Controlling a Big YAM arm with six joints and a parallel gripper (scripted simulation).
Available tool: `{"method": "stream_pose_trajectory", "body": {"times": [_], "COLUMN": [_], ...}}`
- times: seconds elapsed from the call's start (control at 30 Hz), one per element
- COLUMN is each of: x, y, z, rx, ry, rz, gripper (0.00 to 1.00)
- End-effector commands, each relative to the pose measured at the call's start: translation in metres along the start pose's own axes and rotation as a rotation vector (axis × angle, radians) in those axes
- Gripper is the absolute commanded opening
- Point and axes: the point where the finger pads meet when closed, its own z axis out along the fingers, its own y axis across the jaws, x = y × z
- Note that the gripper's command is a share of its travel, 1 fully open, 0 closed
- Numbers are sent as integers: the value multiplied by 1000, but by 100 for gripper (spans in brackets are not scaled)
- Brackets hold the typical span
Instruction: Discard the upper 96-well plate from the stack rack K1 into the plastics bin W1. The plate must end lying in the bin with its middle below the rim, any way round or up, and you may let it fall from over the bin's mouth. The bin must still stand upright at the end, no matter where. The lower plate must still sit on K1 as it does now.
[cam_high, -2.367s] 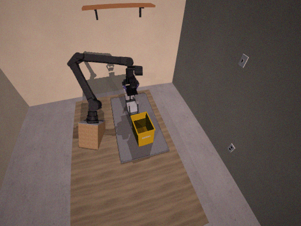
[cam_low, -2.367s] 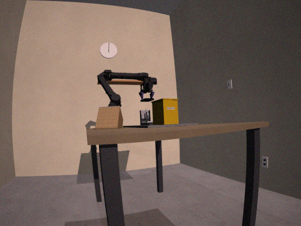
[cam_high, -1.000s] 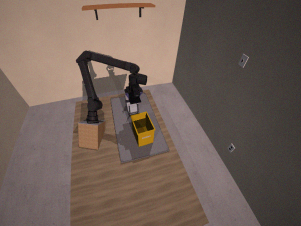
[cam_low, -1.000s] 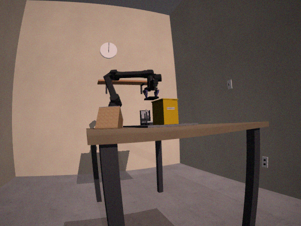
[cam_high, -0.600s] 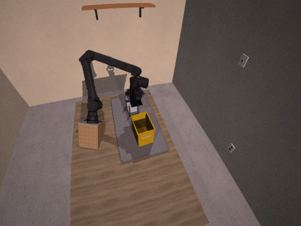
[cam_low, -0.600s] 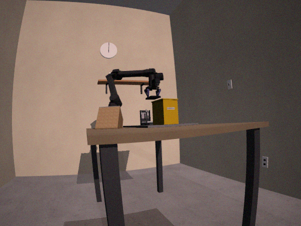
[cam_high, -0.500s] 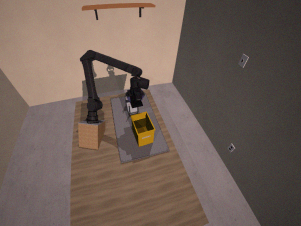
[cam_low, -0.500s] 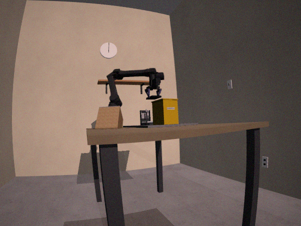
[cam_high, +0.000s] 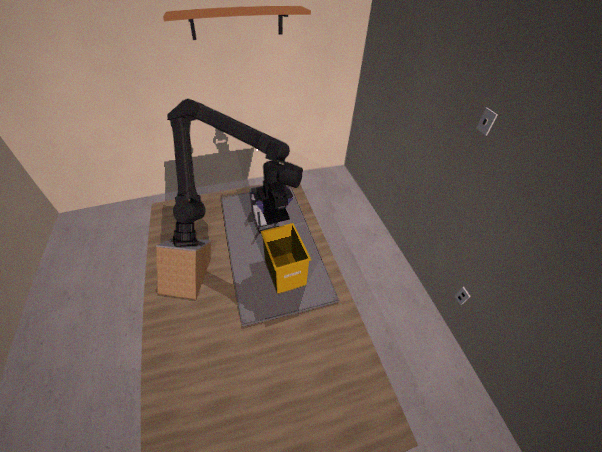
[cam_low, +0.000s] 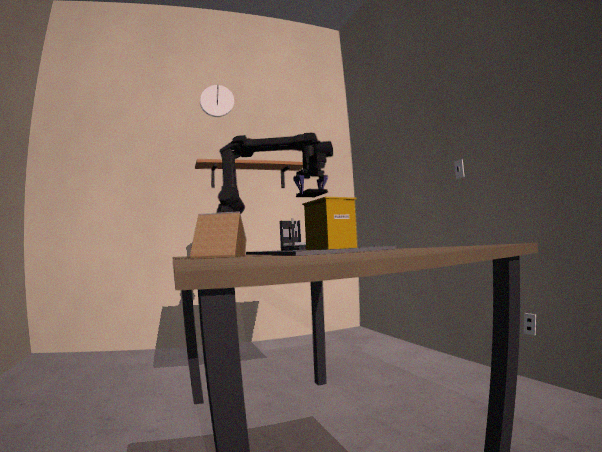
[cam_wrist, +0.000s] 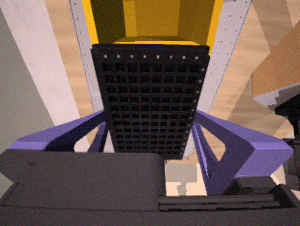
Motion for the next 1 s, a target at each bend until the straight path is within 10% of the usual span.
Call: {"method": "stream_pose_trajectory", "body": {"times": [0.0, 0.97], "x": [-20, -108], "y": [17, 14], "z": [-19, -19], "rx": [-40, -36], "ry": [-41, -47], "rz": [-45, -43], "gripper": [0, 0]}}
